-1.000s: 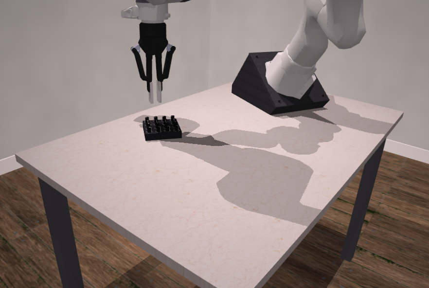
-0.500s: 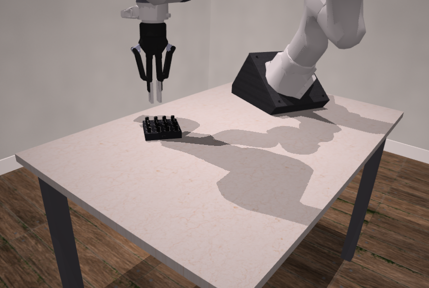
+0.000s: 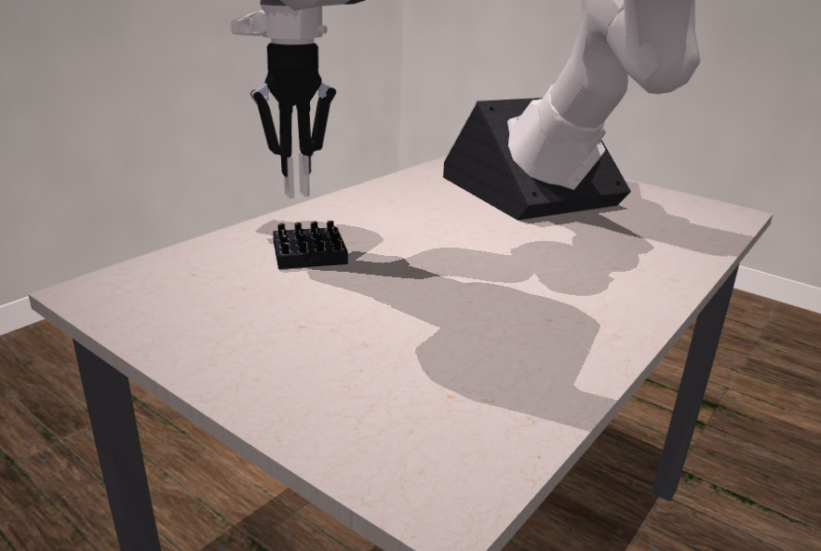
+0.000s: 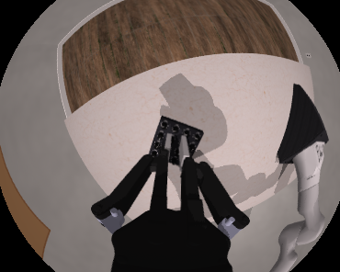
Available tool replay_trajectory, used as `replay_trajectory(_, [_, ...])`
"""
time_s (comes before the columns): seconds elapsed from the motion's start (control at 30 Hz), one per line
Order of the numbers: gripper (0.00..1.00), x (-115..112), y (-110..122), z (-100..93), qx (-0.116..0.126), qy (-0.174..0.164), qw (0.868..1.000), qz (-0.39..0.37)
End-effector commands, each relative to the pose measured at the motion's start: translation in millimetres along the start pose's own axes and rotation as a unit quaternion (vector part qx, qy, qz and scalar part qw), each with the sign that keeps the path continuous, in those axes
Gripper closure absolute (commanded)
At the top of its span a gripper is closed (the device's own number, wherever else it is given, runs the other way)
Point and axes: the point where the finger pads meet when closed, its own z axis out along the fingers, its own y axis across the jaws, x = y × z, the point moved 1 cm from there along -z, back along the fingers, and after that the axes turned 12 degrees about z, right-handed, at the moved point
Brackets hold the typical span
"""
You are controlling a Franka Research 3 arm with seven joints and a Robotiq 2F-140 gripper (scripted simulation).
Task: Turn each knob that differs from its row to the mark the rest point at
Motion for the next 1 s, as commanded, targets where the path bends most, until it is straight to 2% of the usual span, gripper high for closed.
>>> replay_trajectory(0.0, [0.88,0.5,-0.5,-0.6,0.002,0.001,1.000,-0.004])
replay_trajectory(0.4, [0.88,0.5,-0.5,3.0,0.002,0.001,1.000,-0.004])
replay_trajectory(0.97, [0.88,0.9,-0.4,20.2,0.002,0.001,1.000,-0.004])
